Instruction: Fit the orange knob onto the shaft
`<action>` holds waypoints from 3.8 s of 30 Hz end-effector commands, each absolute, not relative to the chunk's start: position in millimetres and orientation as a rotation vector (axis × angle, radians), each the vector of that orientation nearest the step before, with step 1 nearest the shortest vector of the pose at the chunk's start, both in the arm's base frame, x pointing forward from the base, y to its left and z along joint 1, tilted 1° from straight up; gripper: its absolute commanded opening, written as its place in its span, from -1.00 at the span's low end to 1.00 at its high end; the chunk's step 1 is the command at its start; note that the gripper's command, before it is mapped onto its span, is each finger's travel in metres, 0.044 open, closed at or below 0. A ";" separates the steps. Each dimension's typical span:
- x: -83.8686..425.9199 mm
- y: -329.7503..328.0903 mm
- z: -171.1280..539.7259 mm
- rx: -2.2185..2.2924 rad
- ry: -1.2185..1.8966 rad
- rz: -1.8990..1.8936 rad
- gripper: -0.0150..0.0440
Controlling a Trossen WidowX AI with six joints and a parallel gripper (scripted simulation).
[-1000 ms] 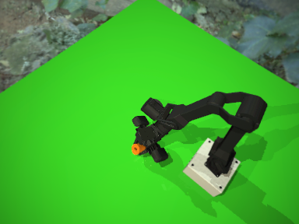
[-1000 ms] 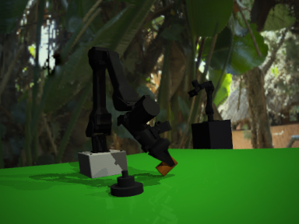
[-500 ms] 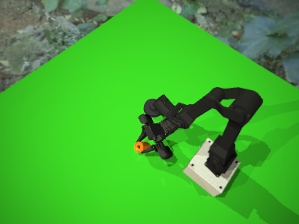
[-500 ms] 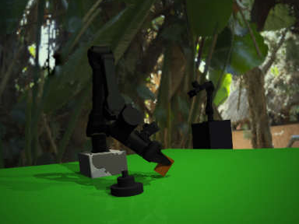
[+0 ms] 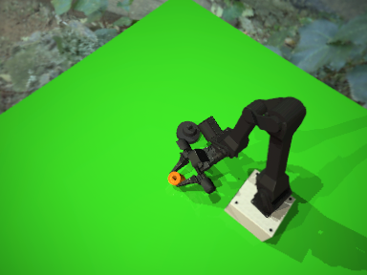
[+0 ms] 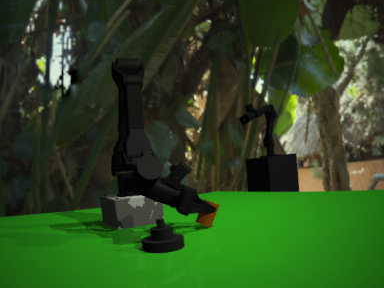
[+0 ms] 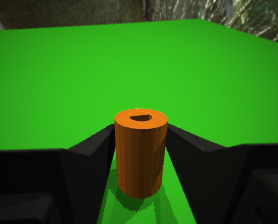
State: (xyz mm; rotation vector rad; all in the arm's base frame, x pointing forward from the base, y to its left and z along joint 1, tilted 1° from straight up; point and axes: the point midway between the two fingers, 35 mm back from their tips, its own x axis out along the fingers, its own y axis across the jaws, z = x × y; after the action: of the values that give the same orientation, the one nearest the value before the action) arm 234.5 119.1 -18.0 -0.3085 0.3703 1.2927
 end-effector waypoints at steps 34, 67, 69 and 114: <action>225.6 106.1 -24.6 -0.147 0.181 1.316 0.39; 230.1 104.7 27.1 -0.151 0.181 1.316 1.00; 228.0 104.9 43.3 -0.152 0.181 1.316 1.00; 226.0 116.3 81.3 -0.471 1.490 0.488 1.00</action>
State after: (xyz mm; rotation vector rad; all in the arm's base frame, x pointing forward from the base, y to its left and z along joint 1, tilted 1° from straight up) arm 225.2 116.2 80.9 -0.7393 1.4153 0.7566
